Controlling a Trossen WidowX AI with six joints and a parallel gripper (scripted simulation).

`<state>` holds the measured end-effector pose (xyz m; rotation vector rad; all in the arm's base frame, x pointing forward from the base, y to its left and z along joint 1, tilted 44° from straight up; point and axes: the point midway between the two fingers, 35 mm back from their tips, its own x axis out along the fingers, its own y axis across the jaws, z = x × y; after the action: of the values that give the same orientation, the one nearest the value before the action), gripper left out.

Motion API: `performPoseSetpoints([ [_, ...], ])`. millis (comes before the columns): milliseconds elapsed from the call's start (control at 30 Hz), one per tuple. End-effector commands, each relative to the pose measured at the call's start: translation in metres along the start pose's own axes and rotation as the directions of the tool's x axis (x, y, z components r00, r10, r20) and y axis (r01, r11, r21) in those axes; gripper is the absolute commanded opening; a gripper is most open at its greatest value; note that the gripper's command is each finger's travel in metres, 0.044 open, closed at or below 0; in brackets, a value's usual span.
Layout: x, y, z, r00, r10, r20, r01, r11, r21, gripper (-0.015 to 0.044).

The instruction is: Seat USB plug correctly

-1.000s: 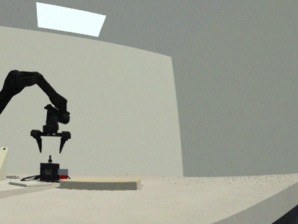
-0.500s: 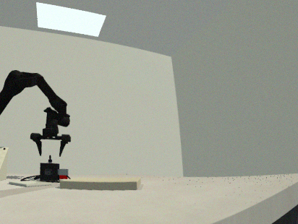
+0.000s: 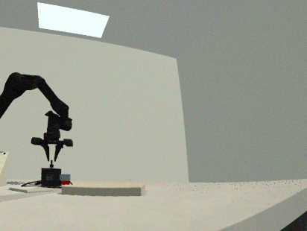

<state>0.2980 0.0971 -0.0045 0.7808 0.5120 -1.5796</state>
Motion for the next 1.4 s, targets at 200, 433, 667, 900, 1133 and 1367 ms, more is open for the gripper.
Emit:
performPoseSetpoints([
  [200,0.0,0.0,0.0,1.0,0.001,0.0,-0.001,1.0,0.001,0.0],
  [433,0.0,0.0,0.0,1.0,0.001,0.0,-0.001,1.0,0.001,0.0],
  [667,0.0,0.0,0.0,1.0,0.001,0.0,-0.001,1.0,0.0,0.0],
  [900,-0.004,0.0,0.0,1.0,0.001,0.0,-0.001,1.0,0.0,0.0],
  [1133,-0.009,0.0,0.0,1.0,0.001,0.0,-0.001,1.0,0.0,0.0],
  [1367,-0.014,0.0,0.0,1.0,0.001,0.0,-0.001,1.0,0.0,0.0],
])
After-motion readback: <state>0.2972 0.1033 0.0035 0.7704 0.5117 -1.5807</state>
